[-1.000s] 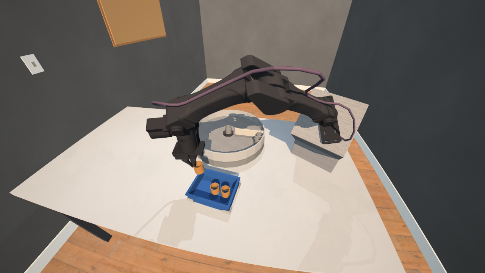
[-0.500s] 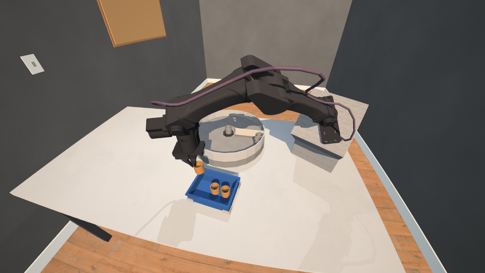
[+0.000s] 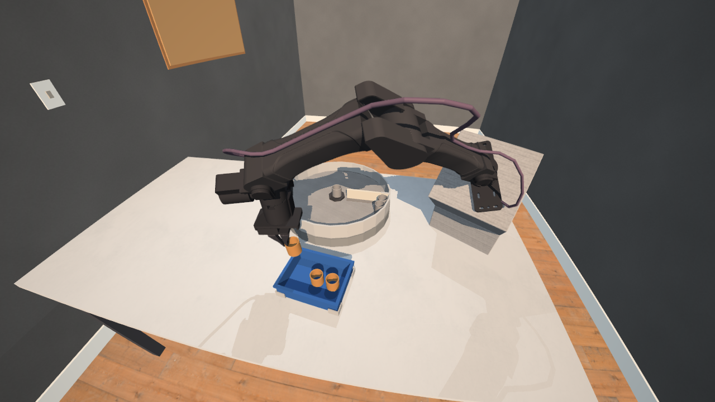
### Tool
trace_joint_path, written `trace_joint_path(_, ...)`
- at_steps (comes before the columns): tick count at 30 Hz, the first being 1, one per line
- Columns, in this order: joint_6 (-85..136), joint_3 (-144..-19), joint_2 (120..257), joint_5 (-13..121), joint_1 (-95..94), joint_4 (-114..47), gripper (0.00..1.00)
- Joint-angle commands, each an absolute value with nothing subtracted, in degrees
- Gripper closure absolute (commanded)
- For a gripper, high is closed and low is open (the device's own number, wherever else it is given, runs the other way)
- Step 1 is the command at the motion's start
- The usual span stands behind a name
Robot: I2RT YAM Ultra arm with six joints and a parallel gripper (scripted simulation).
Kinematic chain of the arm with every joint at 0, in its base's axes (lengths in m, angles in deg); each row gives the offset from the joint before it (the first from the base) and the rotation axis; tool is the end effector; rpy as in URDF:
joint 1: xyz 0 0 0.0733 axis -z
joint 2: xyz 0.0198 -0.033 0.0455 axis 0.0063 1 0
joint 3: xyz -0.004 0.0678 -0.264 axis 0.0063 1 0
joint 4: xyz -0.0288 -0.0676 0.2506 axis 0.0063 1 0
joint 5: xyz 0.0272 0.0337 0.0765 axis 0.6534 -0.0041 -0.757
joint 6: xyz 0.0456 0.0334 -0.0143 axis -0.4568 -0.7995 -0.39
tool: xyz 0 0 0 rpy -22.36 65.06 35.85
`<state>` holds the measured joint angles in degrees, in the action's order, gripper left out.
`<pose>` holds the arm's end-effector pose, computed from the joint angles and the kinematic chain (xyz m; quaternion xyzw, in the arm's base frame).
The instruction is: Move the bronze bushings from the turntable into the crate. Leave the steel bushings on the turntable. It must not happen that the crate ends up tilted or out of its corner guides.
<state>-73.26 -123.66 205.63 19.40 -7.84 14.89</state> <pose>0.4340 0.0816 0.3306 -0.5893 -0.7048 -0.3913 0.0531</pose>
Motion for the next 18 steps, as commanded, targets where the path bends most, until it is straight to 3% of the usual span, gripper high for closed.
trace_joint_path(1,-73.63,-125.61,205.60,20.21,-7.26,16.26,1.00)
trace_joint_path(18,-74.23,-123.55,203.48,20.48,-7.39,16.06,1.00)
